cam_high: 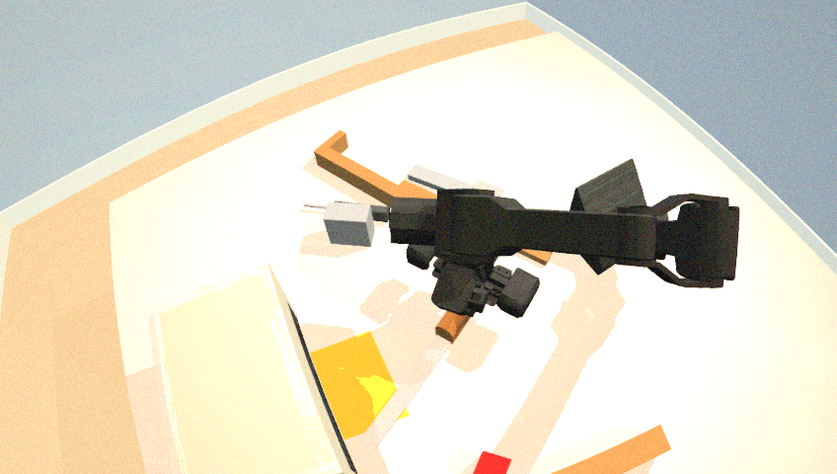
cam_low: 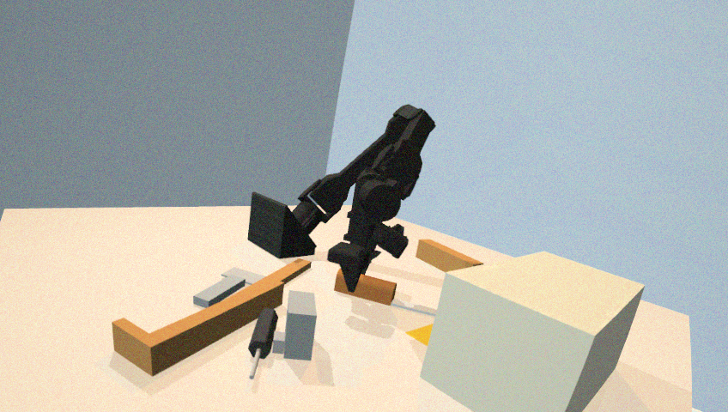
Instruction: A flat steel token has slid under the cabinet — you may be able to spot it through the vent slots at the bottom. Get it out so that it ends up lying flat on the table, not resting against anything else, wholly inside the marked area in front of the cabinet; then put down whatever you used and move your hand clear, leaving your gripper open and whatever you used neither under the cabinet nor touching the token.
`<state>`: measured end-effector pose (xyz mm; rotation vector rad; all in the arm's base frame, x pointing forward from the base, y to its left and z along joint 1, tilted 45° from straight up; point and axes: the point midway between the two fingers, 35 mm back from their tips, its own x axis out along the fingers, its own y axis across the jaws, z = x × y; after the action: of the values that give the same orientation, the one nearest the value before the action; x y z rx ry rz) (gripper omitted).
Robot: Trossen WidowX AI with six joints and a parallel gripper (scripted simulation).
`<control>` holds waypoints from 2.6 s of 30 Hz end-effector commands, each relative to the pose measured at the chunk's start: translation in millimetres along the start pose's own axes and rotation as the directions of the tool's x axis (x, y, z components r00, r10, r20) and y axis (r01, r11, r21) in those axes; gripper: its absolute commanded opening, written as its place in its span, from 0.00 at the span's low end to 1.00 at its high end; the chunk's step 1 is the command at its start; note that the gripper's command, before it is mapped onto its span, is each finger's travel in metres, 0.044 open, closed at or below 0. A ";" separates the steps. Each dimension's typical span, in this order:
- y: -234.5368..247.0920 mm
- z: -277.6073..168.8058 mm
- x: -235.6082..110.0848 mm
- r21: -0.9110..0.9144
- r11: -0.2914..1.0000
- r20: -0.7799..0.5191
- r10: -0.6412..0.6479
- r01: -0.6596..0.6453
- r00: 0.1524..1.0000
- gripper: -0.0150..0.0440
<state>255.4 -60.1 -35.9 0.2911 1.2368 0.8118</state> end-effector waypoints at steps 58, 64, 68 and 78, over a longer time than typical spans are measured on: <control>61.7 28.8 -0.9 0.001 1.000 0.005 0.003 -0.003 1.000 0.25; 68.1 31.3 -0.9 0.001 1.000 0.006 0.003 -0.003 1.000 0.25; 72.3 33.0 -0.9 0.001 1.000 0.006 0.003 -0.003 1.000 0.25; 83.0 37.1 -0.9 0.001 1.000 0.006 0.004 -0.004 1.000 0.25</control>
<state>256.7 3.4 24.6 0.2958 1.2359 0.8145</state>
